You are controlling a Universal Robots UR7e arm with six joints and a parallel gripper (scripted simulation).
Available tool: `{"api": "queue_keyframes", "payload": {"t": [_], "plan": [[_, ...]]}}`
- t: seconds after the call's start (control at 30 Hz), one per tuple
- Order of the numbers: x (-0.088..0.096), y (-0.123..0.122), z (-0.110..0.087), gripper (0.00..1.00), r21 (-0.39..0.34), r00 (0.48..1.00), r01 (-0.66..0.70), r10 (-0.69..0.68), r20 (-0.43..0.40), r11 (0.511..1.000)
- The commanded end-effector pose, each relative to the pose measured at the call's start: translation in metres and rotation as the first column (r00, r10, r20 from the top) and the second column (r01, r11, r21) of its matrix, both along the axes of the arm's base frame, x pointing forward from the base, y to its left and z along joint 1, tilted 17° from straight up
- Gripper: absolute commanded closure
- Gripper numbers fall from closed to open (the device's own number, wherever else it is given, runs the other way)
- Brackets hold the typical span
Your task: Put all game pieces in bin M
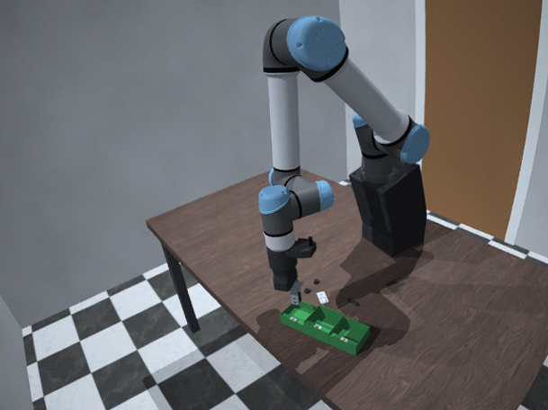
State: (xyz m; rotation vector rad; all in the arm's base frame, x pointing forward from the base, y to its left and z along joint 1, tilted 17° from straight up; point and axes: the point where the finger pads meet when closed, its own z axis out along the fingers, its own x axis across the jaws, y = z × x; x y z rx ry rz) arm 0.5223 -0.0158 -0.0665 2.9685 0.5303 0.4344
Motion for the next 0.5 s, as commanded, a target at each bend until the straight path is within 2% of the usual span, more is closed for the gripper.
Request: {"api": "queue_keyframes", "payload": {"t": [0.0,0.33,0.4,0.47], "plan": [[-0.0009,-0.0001,-0.0009,0.69,0.041,0.989,0.15,-0.151,0.008,0.988],[-0.001,-0.0001,-0.0012,0.69,0.102,0.94,0.34,-0.342,0.007,0.935],[-0.001,-0.0001,-0.0012,0.69,0.102,0.94,0.34,-0.342,0.007,0.935],[-0.001,-0.0001,-0.0011,0.69,0.125,0.912,0.407,-0.411,0.004,0.905]]}}
